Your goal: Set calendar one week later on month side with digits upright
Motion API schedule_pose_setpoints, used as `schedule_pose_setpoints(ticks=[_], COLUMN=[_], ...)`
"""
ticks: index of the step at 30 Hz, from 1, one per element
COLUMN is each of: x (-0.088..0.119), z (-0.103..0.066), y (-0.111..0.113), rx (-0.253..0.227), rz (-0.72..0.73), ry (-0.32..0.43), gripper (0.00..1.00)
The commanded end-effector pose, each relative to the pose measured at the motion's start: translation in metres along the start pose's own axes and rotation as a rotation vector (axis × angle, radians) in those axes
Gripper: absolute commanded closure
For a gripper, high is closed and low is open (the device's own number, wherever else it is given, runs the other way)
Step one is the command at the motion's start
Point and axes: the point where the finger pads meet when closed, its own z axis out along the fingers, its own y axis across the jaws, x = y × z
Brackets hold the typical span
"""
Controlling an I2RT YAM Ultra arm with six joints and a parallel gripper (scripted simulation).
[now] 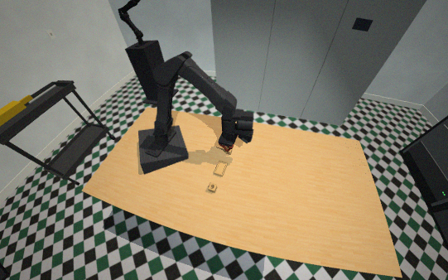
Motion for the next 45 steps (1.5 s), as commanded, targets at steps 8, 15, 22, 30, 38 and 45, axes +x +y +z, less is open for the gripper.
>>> schedule_pose_setpoints(ticks=[8, 15, 22, 30, 38, 45], x=[-0.002, -0.002, -0.002, -0.002, -0.002, -0.003], z=[-0.003, -0.003, -0.002, 0.003, 0.013, 0.023], y=[0.001, 0.001, 0.001, 0.001, 0.001, 0.001], rx=[-0.001, -0.001, -0.001, -0.001, -0.001, -0.001], rz=[-0.001, -0.001, -0.001, -0.001, -0.001, -0.001], ry=[-0.011, -0.011, -0.011, -0.011, -0.011, -0.011], gripper=[0.55, 0.55, 0.55, 0.55, 0.55, 0.55])
